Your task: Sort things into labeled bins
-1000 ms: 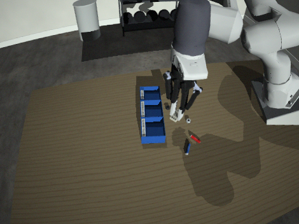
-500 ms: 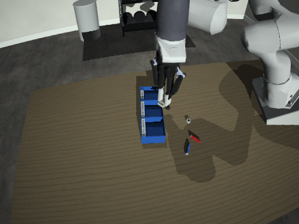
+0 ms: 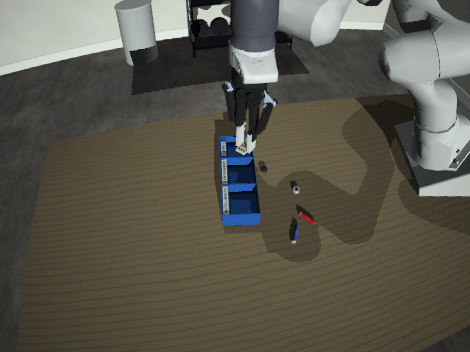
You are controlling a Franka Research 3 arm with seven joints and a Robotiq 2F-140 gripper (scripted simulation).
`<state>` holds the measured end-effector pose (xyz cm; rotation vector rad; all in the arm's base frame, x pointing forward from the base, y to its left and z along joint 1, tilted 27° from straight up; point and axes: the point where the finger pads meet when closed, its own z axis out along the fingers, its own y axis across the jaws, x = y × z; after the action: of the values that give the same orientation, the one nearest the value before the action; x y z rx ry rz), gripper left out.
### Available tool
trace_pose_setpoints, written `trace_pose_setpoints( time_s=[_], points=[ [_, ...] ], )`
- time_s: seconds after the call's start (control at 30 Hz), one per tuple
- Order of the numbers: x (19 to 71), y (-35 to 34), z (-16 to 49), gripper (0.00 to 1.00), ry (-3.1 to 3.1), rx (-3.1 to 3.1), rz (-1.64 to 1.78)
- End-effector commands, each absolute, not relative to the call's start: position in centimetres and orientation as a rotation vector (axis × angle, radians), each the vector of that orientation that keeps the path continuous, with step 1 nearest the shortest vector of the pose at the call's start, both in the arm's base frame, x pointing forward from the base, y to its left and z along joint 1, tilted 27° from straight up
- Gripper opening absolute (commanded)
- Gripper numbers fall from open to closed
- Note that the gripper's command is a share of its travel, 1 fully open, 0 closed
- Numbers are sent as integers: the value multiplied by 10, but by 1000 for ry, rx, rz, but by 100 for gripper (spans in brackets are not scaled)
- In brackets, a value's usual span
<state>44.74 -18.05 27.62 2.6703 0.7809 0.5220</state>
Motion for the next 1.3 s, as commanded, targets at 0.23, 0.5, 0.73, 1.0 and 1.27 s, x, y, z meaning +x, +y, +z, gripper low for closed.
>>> trace_pose_setpoints(
  time_s=[0.23,0.5,0.73,1.0,1.27],
  points=[
    [449,-215,283,13,1058,2541,467],
    [448,-216,283,13,1189,2469,439],
    [448,-215,282,13,1304,2399,408],
    [449,-214,282,13,1442,2309,368],
    [449,-214,282,13,1569,2218,329]
  ],
)
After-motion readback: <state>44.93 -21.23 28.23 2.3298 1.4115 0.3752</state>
